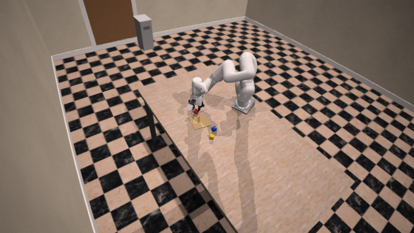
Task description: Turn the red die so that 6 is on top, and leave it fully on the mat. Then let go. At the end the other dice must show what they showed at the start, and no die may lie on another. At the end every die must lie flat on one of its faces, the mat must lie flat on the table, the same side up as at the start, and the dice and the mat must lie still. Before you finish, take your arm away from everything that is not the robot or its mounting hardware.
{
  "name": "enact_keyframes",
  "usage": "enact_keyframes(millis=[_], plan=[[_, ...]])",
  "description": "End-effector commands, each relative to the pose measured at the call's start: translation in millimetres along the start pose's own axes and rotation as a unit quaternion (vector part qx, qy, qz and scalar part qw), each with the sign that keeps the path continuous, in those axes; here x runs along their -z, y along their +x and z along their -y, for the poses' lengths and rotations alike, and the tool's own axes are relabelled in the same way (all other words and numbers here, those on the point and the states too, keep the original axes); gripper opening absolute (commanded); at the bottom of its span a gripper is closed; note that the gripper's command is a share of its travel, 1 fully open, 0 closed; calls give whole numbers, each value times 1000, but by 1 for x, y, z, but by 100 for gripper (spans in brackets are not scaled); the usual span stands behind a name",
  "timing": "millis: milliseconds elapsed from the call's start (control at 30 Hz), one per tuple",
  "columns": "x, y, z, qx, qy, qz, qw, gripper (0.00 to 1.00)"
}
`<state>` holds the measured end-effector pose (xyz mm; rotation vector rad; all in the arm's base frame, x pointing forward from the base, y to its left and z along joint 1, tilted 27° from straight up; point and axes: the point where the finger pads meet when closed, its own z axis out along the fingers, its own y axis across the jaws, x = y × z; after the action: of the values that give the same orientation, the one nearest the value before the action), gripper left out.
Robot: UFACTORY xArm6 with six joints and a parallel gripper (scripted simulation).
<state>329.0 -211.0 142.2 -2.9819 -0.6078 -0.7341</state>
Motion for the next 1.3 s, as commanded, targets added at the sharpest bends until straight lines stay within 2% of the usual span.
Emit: enact_keyframes(millis=[0,500,1267], plan=[[-6,1,-1,0,-1,-1,1000,47],[-28,1,-1,0,-1,-1,1000,47],[-29,1,-1,0,-1,-1,1000,47]])
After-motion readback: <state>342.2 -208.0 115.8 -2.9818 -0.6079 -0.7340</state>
